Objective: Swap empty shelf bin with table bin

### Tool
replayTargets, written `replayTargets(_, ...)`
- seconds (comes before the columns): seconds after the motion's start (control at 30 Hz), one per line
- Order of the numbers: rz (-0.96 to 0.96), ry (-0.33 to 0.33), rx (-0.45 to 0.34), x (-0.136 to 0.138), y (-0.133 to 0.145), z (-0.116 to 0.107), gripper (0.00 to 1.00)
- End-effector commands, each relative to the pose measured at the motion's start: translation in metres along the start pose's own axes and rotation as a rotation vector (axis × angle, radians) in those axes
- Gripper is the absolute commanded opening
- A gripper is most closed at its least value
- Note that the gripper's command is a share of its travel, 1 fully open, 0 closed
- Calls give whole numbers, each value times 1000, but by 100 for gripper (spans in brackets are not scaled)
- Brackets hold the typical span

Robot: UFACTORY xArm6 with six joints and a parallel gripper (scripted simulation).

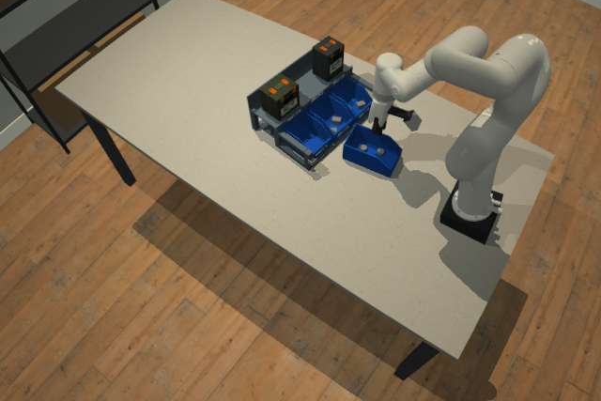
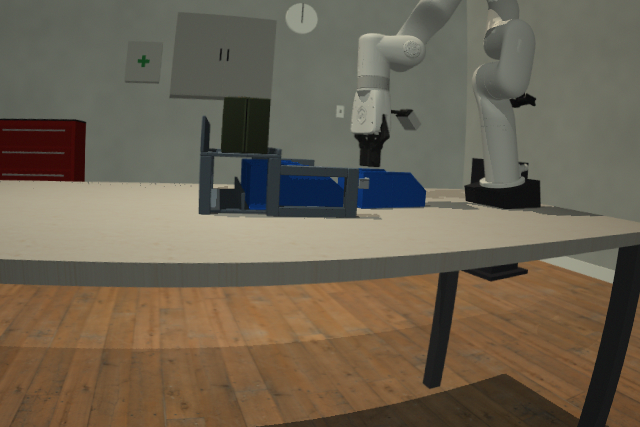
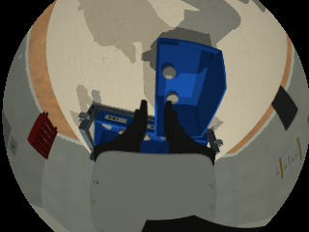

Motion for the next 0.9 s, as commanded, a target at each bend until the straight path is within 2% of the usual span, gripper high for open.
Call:
replayTargets(0.0,0,-1,-3,0,1,3,26)
replayTargets(0.87,0,-1,-3,0,1,35,26)
Point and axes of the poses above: the point where the finger pads meet when closed, its own z axis out along the fingers, its own x axis across the jaws, y = z × x, the point moved 8 cm from there along -z, back along the fingers, and after that the axes turned 6 degrees about -z, right-handed, at the moved point
